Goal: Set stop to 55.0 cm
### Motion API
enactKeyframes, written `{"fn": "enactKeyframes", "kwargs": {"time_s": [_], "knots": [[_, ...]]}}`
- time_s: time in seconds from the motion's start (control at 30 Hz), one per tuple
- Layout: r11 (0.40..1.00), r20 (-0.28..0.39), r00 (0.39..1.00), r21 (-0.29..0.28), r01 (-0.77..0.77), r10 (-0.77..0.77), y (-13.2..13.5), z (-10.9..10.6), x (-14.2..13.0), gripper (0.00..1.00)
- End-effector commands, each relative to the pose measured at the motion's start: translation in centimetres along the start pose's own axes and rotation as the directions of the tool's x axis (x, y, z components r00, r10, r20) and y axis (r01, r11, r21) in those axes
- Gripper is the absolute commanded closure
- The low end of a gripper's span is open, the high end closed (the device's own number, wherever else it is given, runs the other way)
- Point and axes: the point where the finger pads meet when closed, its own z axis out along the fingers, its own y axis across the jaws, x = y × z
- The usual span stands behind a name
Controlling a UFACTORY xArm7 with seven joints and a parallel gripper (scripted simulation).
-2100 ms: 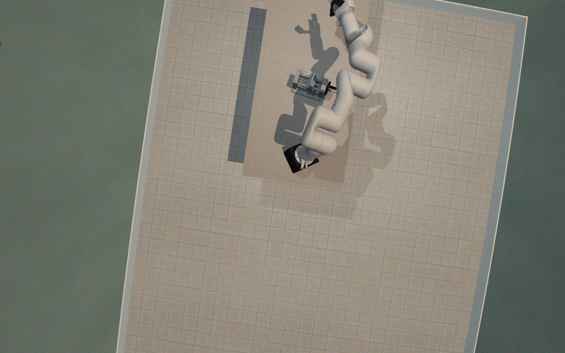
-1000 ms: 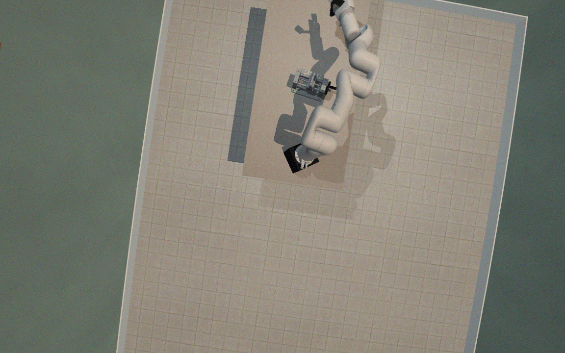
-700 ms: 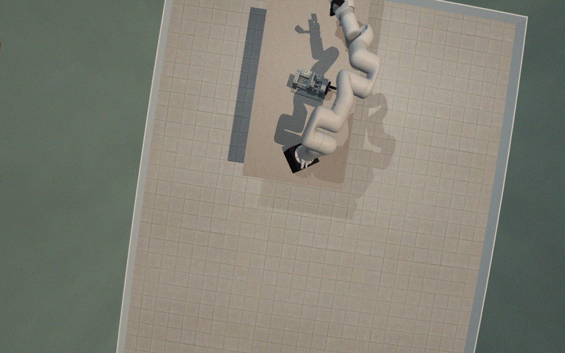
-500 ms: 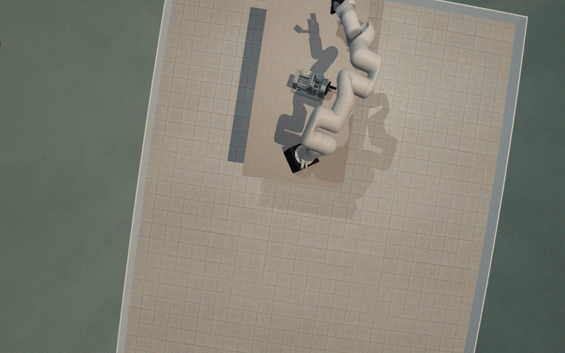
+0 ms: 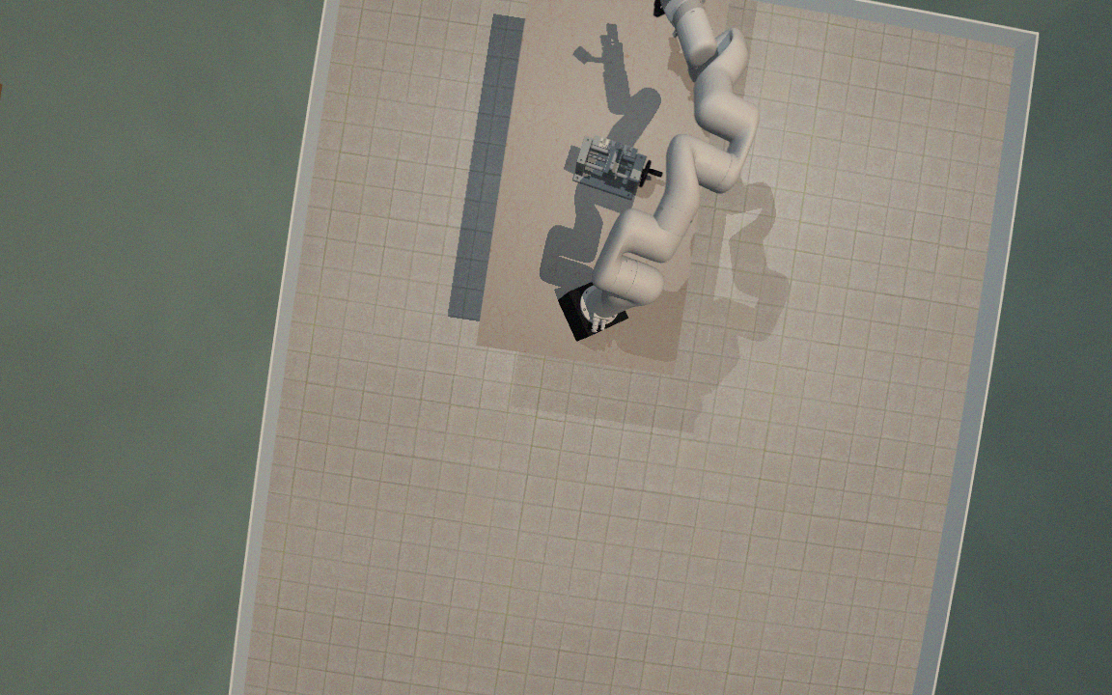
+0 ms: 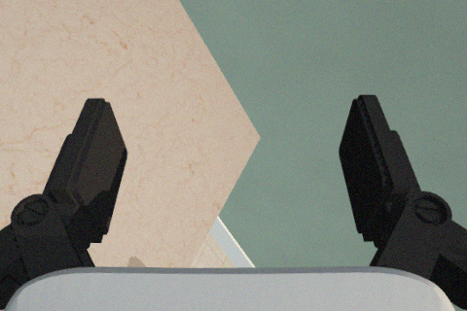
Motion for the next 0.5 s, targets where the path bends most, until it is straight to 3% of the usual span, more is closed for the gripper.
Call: {"fn": "enactKeyframes", "kwargs": {"time_s": [0.0, 0.3, 0.47], "knots": [[1.000, -0.003, 1.000, -0.002, 0.001, -0.001, 0.5, -0.1, 0.3, 0.00], [1.000, -0.010, 1.000, 0.008, 0.027, -0.027, 0.2, -0.2, 0.7, 0.00], [0.983, -0.057, 0.983, 0.060, 0.175, -0.172, -1.5, -0.7, 2.8, 0.00]]}}
